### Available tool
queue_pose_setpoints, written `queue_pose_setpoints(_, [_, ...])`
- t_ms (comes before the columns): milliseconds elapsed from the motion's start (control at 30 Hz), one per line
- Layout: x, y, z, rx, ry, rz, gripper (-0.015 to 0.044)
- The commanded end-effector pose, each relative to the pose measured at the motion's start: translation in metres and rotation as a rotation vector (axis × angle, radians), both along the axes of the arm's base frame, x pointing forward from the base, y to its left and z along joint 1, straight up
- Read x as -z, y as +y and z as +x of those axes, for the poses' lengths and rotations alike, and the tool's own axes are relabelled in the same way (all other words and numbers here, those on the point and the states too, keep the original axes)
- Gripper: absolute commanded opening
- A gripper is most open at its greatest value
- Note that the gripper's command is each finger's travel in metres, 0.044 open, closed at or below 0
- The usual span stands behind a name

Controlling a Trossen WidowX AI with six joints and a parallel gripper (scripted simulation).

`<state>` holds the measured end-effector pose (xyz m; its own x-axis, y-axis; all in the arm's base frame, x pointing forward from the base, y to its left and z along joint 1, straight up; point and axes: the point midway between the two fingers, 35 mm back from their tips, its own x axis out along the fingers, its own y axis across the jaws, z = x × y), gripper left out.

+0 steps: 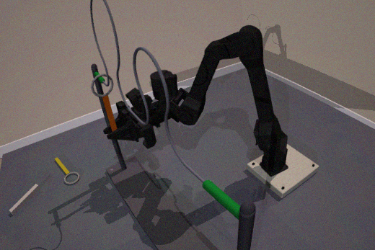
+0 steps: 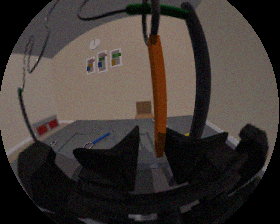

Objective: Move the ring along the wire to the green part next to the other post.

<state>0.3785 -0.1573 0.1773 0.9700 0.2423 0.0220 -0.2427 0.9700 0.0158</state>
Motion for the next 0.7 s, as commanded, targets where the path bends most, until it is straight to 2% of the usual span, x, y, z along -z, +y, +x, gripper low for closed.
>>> queue_pose_setpoints(0, [0.0,0.0,0.0,0.0,0.0,0.0,0.0107])
queue_pose_setpoints(467, [0.0,0.0,0.0,0.0,0.0,0.0,0.0014])
queue_pose_setpoints(667, [0.0,0.0,0.0,0.0,0.0,0.0,-0.0144])
